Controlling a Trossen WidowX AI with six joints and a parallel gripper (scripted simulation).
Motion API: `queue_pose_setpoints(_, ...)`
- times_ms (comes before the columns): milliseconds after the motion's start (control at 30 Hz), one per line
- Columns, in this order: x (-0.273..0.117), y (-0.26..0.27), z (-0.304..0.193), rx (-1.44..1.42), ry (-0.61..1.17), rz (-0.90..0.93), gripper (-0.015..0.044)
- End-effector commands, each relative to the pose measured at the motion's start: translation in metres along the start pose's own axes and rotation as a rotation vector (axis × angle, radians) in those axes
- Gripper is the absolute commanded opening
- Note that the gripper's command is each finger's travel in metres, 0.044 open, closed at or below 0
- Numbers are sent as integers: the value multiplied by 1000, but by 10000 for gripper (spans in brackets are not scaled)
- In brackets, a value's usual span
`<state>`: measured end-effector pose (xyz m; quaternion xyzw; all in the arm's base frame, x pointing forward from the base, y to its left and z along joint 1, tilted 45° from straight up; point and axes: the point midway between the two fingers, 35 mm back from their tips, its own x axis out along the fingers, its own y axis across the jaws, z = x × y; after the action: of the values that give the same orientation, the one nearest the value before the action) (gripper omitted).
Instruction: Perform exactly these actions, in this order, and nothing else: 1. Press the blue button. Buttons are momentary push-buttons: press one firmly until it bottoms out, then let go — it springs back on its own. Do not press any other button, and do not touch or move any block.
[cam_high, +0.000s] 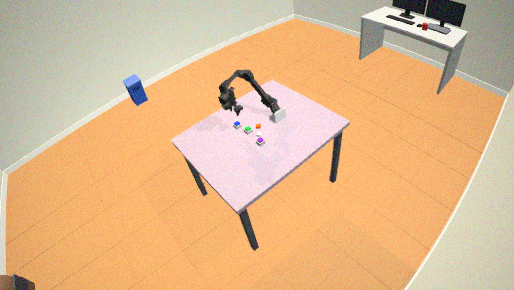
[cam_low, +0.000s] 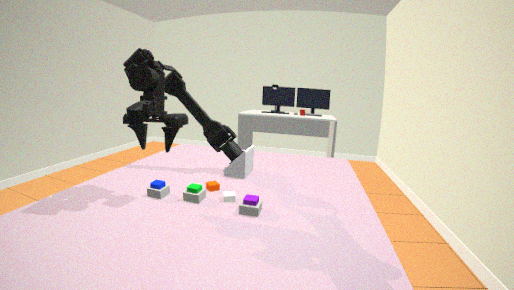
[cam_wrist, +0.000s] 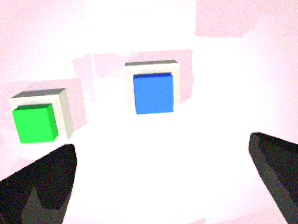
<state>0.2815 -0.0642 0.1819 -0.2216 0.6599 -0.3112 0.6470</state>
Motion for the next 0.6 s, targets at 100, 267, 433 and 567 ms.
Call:
queue_pose_setpoints(100,22,-1,-1,-16,18,-8,321)
queue_pose_setpoints(267,65,-2,-3,-15,17,-12,190)
queue_pose_setpoints(433,65,-2,-3,-15,17,-12,59)
queue_pose_setpoints(567,65,-2,-3,-15,17,-12,20)
